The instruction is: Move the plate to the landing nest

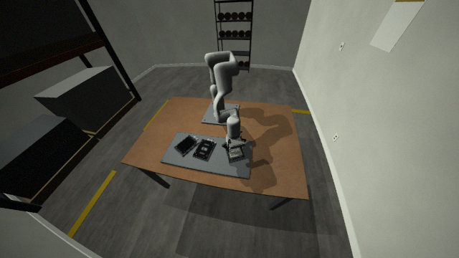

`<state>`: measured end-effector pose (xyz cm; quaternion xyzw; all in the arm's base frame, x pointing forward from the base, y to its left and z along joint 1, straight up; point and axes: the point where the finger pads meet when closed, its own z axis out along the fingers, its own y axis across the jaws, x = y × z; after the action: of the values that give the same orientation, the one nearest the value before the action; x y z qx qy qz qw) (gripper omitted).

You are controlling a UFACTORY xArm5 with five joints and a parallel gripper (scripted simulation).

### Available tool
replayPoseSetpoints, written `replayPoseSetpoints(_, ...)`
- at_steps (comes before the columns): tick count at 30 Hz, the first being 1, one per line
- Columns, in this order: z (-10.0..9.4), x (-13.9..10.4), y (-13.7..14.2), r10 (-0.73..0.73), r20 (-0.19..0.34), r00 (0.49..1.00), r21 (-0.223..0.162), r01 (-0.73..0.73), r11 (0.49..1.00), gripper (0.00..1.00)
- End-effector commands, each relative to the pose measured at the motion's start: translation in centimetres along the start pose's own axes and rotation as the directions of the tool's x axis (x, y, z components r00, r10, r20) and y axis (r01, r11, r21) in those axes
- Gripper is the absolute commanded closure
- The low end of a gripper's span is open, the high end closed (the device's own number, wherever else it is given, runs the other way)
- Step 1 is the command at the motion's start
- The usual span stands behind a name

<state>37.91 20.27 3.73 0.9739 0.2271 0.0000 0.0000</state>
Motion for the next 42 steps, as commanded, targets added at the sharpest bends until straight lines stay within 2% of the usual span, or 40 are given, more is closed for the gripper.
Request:
replayPoseSetpoints(1,-0.4,0.1,0.0,0.0,-0.003,1.0,0.0,0.0,1.0,1.0)
replayPoseSetpoints(29,-1.5,0.1,0.0,0.0,-0.003,1.0,0.0,0.0,1.0,1.0)
replayPoseSetpoints(42,-3.5,0.1,0.0,0.0,-0.003,1.0,0.0,0.0,1.0,1.0)
